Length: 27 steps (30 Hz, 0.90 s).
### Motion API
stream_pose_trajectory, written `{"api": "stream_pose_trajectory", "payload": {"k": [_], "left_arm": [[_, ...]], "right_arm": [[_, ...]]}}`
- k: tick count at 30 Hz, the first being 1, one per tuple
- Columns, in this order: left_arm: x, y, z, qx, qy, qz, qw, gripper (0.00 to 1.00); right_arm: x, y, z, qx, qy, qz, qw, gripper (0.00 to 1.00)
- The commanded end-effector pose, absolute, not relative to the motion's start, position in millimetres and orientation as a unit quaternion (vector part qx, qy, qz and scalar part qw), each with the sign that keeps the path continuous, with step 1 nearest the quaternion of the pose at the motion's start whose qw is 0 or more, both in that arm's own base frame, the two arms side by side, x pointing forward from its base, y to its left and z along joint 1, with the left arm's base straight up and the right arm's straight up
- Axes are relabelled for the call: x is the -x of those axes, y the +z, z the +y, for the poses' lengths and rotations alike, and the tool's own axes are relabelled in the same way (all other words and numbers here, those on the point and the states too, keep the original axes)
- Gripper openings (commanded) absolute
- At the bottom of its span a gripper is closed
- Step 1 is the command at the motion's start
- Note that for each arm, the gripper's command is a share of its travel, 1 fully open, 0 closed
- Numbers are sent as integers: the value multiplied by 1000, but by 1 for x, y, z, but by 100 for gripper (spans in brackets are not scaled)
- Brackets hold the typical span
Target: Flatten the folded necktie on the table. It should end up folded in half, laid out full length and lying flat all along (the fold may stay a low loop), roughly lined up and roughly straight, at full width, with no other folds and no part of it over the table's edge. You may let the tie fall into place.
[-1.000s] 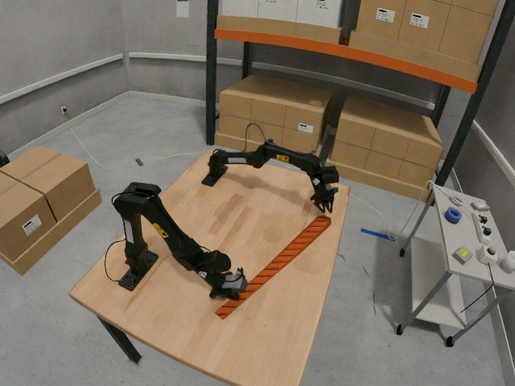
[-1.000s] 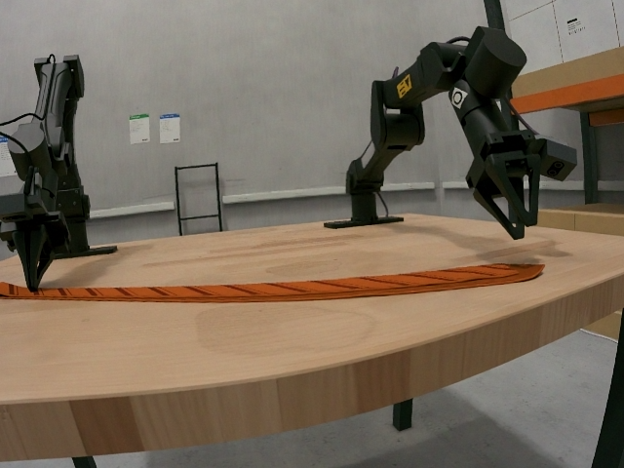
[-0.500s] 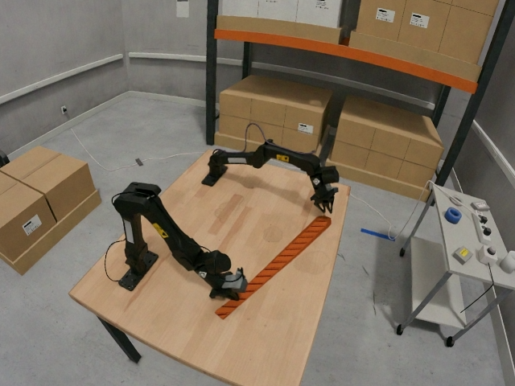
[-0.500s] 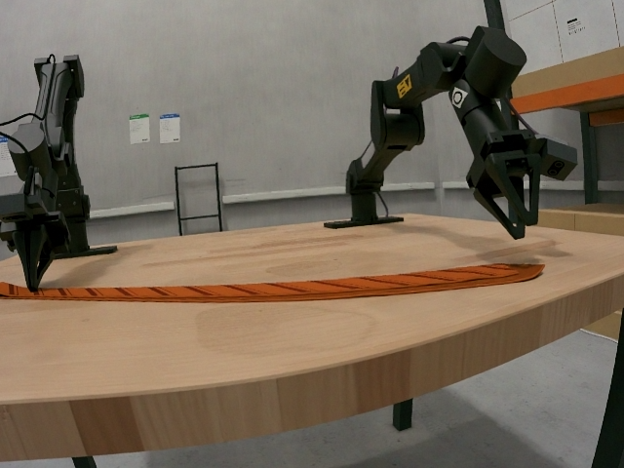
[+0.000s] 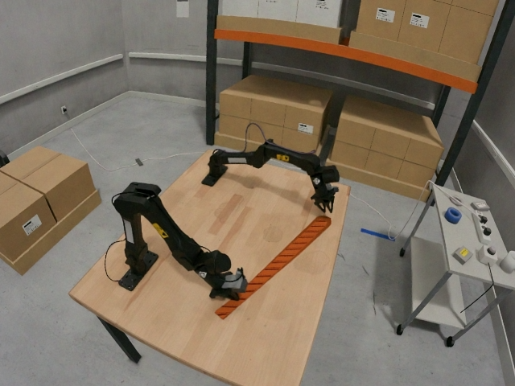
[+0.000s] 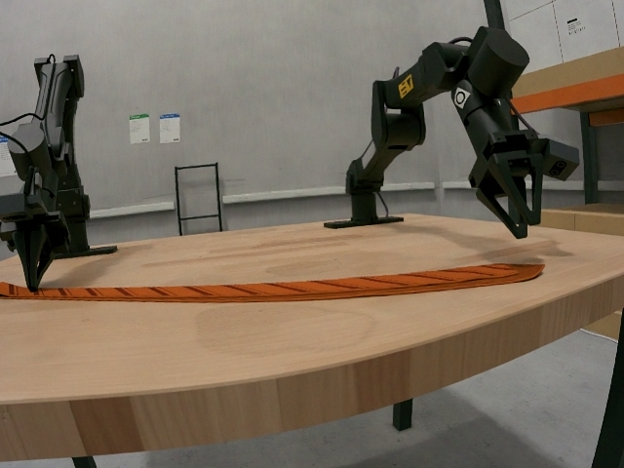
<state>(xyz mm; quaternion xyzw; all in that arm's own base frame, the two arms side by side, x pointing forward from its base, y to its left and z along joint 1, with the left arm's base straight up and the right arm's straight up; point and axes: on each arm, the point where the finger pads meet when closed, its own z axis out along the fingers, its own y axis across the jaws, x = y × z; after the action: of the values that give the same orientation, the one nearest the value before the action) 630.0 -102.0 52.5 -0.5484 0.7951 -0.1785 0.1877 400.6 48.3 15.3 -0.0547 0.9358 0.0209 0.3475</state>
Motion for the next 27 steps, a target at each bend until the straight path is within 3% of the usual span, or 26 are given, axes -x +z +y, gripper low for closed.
{"api": "stream_pose_trajectory", "payload": {"k": [1, 27], "left_arm": [[-639, 76, -96, 568, -68, 817, 72, 38], [-639, 80, -97, 568, -68, 817, 72, 38]], "right_arm": [[-398, 9, 46, 57, 21, 938, 341, 4], [-398, 9, 46, 57, 21, 938, 341, 4]]}}
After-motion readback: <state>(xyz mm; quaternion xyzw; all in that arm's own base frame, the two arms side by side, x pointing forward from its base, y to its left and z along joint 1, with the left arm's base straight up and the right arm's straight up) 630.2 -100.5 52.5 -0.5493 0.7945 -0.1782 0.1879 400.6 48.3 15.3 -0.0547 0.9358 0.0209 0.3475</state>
